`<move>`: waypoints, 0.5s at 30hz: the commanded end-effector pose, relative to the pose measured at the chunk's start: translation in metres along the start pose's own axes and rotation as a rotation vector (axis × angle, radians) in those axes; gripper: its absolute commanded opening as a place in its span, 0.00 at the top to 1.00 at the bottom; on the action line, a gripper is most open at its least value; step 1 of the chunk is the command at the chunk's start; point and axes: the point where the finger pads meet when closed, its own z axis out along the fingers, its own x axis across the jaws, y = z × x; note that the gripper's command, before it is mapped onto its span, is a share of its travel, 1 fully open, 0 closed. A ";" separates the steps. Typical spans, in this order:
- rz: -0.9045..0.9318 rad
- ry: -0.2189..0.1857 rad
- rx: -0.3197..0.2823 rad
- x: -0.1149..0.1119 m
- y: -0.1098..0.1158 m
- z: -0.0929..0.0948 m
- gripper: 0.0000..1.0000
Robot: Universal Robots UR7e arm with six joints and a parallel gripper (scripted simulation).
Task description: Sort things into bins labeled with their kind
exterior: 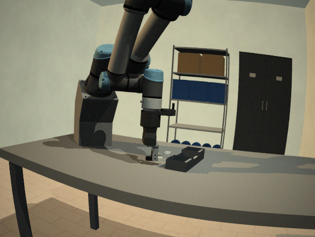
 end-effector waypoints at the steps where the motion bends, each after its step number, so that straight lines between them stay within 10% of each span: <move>1: 0.000 0.000 0.000 0.001 0.000 -0.015 0.55; 15: 0.000 0.000 0.000 0.001 0.000 -0.041 0.55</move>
